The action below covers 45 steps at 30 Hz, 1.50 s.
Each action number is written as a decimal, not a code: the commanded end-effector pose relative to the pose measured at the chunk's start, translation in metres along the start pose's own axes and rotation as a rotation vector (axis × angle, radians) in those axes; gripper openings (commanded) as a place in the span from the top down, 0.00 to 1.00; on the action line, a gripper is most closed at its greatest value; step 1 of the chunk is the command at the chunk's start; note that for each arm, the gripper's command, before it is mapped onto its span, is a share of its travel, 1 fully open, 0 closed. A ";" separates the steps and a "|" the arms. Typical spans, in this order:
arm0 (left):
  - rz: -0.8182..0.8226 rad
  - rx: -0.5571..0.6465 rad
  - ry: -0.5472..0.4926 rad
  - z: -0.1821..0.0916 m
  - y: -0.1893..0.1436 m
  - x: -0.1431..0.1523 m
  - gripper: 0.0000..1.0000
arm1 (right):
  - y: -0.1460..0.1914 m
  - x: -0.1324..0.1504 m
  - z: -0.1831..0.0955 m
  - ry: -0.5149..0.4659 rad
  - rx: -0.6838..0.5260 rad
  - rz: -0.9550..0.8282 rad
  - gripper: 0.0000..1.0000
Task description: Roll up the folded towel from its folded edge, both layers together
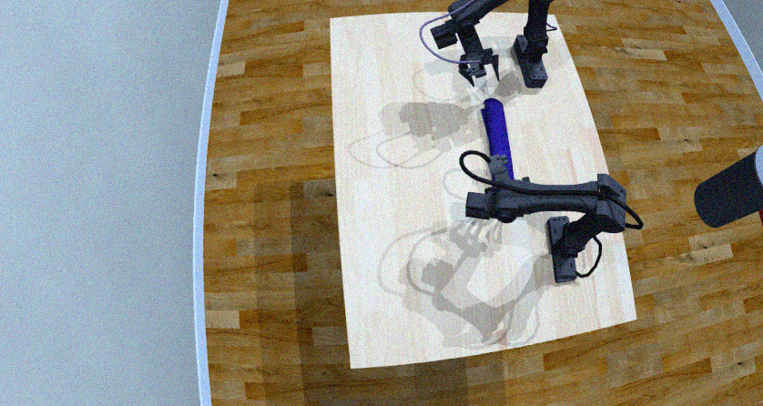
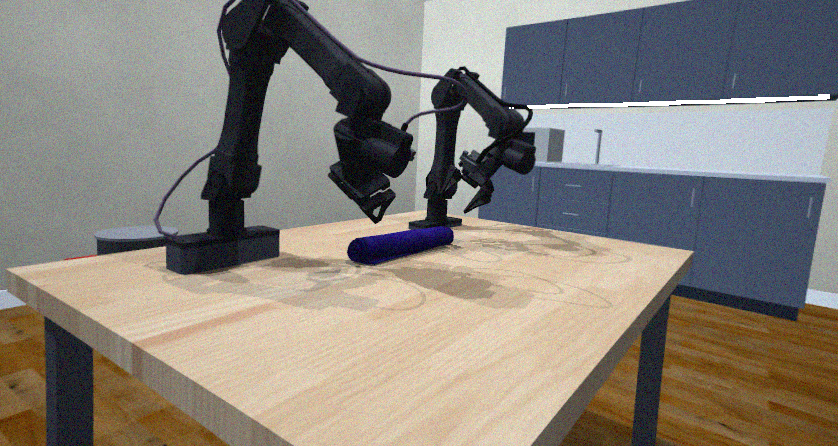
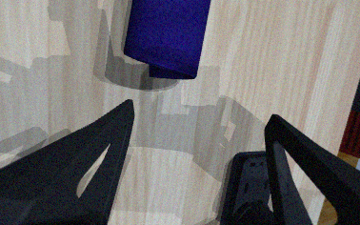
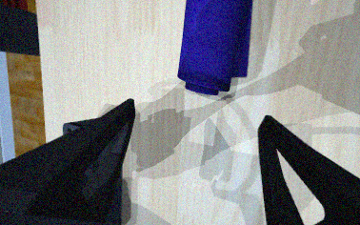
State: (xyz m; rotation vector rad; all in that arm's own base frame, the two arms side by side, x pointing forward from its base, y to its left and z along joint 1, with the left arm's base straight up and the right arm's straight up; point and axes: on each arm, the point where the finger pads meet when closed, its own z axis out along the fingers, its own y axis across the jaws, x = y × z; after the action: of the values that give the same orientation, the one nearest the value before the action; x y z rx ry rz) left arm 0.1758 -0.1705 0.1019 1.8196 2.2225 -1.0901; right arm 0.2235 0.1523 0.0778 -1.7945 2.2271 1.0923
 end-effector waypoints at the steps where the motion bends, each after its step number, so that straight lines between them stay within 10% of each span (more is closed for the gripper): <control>1: 0.065 -0.165 0.021 -0.019 -0.010 0.001 0.15 | 0.005 0.002 -0.020 0.015 0.149 -0.112 0.15; 24: 0.337 -0.809 0.166 -0.090 -0.088 0.034 0.15 | 0.054 0.030 -0.095 0.167 0.717 -0.520 0.15; 45: 0.393 -0.939 0.195 -0.104 -0.104 0.041 0.15 | 0.063 0.036 -0.110 0.198 0.833 -0.603 0.15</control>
State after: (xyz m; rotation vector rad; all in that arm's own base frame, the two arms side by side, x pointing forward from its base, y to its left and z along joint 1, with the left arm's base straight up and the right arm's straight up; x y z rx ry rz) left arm 0.1061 -0.0866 0.1972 1.8466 1.7865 0.1712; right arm 0.1975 0.0619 0.1728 -1.9524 1.6318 -0.1334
